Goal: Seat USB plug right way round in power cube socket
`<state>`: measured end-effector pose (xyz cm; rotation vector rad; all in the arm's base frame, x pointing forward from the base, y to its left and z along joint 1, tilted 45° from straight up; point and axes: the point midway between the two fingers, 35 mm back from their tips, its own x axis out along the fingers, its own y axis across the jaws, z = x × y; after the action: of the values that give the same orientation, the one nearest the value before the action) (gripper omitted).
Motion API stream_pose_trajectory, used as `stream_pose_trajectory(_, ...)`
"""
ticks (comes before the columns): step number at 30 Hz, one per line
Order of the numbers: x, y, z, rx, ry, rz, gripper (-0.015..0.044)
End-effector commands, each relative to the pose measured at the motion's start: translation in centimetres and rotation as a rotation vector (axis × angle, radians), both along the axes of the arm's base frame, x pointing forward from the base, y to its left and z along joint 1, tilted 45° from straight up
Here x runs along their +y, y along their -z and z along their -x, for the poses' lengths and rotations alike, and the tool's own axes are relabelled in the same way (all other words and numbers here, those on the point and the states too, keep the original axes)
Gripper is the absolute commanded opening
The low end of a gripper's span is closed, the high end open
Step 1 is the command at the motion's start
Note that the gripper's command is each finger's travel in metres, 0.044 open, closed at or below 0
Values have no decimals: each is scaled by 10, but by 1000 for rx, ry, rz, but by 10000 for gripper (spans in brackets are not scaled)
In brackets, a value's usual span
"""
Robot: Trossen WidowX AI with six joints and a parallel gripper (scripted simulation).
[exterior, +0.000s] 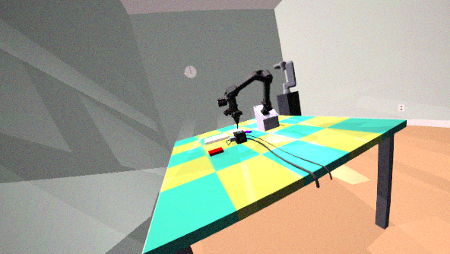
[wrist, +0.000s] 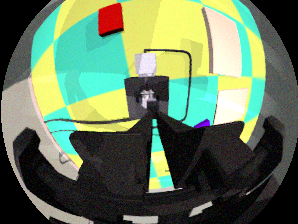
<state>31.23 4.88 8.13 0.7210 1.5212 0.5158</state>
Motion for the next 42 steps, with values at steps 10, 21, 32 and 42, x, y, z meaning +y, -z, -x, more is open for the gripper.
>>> stream_pose_trajectory(10, 0, 0, 0, 230, 230, -3, 0)
stream_pose_trajectory(21, 0, 0, 0, 434, 433, -6, 0)
stream_pose_trajectory(32, 0, 0, 0, 638, 636, -9, 0)
stream_pose_trajectory(42, 0, 0, 0, 824, 821, -12, 0)
